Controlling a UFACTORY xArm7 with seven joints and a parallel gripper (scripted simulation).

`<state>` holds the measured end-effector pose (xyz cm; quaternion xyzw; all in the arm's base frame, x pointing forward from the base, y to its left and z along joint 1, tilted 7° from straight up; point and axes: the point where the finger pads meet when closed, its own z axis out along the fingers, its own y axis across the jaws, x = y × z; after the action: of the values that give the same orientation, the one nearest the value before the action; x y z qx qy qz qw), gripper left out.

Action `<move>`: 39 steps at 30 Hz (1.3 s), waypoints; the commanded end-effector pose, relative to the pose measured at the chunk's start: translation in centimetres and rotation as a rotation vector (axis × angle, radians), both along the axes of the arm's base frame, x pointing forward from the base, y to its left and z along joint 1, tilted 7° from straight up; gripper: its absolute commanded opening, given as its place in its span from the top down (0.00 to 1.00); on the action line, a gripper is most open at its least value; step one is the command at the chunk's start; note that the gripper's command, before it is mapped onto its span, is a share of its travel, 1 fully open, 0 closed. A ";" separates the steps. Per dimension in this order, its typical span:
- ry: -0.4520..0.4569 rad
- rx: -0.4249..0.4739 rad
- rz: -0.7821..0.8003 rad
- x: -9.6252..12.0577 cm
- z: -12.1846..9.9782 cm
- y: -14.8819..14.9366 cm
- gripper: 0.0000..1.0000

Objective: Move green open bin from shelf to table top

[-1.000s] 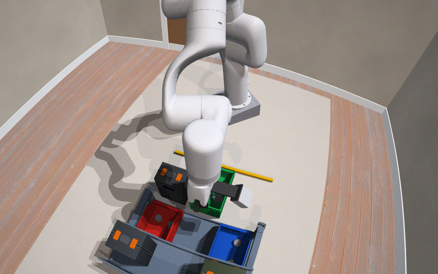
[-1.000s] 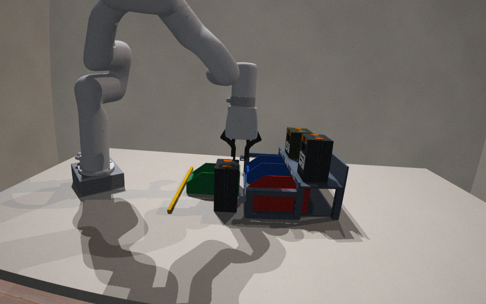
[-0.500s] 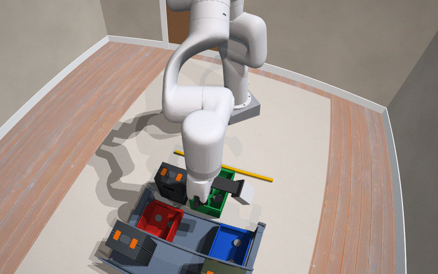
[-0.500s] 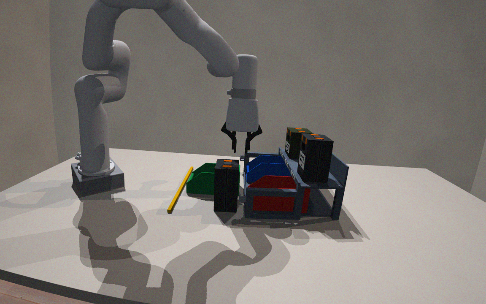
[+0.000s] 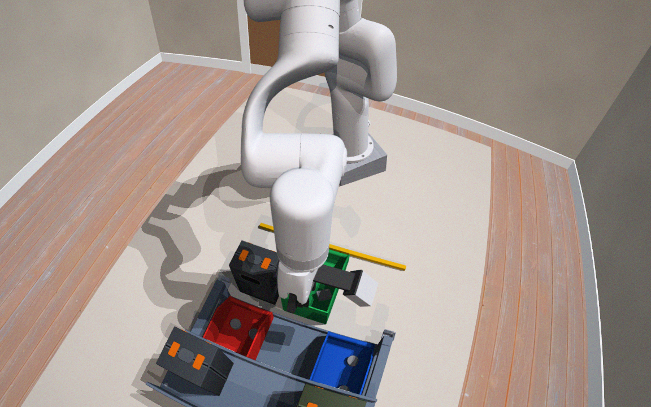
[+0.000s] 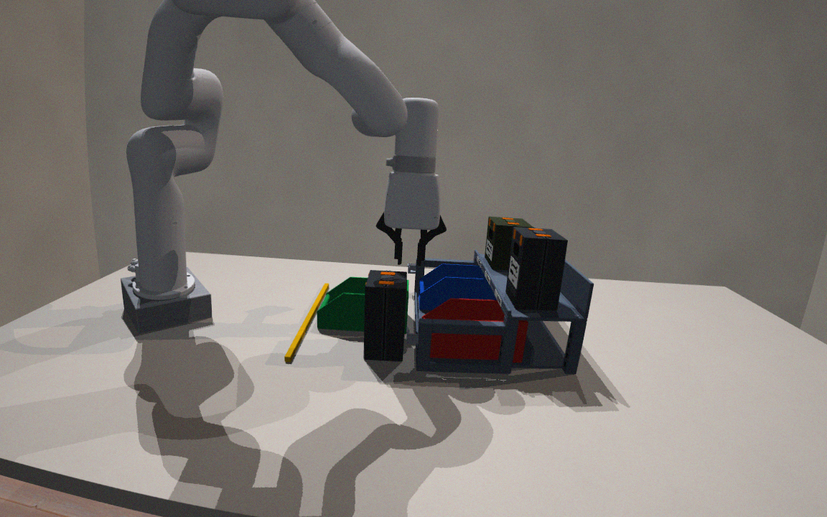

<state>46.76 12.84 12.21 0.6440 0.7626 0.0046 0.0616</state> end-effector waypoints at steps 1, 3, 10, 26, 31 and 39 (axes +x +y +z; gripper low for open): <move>-0.004 0.001 0.000 0.1 0.2 0.1 0.67; -0.004 0.001 0.000 0.1 0.1 0.0 0.67; -0.004 0.001 0.000 0.1 -0.4 0.0 0.67; -0.004 0.001 0.000 0.2 -0.6 0.0 0.67; -0.004 0.001 0.000 0.2 -0.6 0.0 0.67; -0.004 0.001 0.000 0.2 -0.6 0.0 0.67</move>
<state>46.80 12.77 11.43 0.6440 0.7625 0.0045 0.0615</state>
